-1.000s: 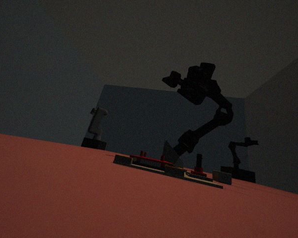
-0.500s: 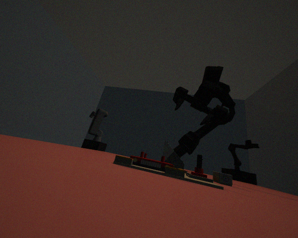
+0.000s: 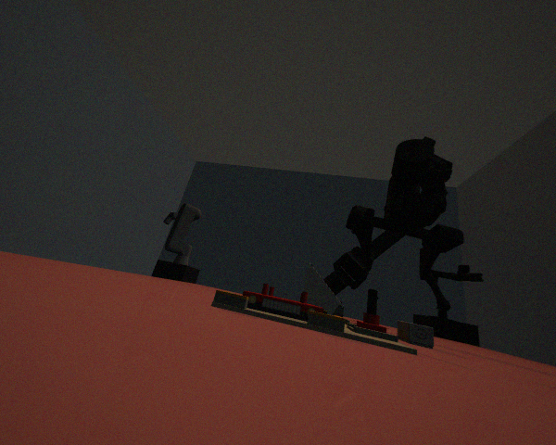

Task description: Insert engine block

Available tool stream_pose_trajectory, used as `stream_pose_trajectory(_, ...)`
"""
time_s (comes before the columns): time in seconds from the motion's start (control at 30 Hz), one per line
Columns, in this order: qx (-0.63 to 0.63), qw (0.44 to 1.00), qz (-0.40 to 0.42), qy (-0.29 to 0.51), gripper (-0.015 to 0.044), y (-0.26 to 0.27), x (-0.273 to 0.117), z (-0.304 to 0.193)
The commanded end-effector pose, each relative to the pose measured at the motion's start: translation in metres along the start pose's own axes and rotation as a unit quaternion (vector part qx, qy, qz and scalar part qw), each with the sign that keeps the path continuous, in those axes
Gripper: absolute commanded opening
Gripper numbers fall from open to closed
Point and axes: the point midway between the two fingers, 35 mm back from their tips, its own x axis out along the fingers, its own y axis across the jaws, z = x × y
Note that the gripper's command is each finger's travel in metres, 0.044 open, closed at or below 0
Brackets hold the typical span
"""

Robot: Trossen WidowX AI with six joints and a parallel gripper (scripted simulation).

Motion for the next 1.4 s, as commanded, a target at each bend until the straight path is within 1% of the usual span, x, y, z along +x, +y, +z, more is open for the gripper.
stream_pose_trajectory(0.0,0.012,0.998,0.045,0.044,0.044,0.025,0.005,-0.013)
stream_pose_trajectory(0.07,0.016,0.997,0.057,0.058,0.044,0.033,0.006,-0.016)
stream_pose_trajectory(0.27,0.017,0.996,0.059,0.059,0.044,0.035,0.008,-0.017)
stream_pose_trajectory(0.4,0.017,0.996,0.06,0.059,0.044,0.039,0.039,-0.02)
stream_pose_trajectory(0.53,0.017,0.996,0.06,0.059,0.044,0.04,0.042,-0.021)
stream_pose_trajectory(0.63,0.017,0.996,0.06,0.059,0.044,0.044,0.054,-0.02)
stream_pose_trajectory(1.37,0.017,0.996,0.061,0.059,0.044,0.047,0.082,-0.025)
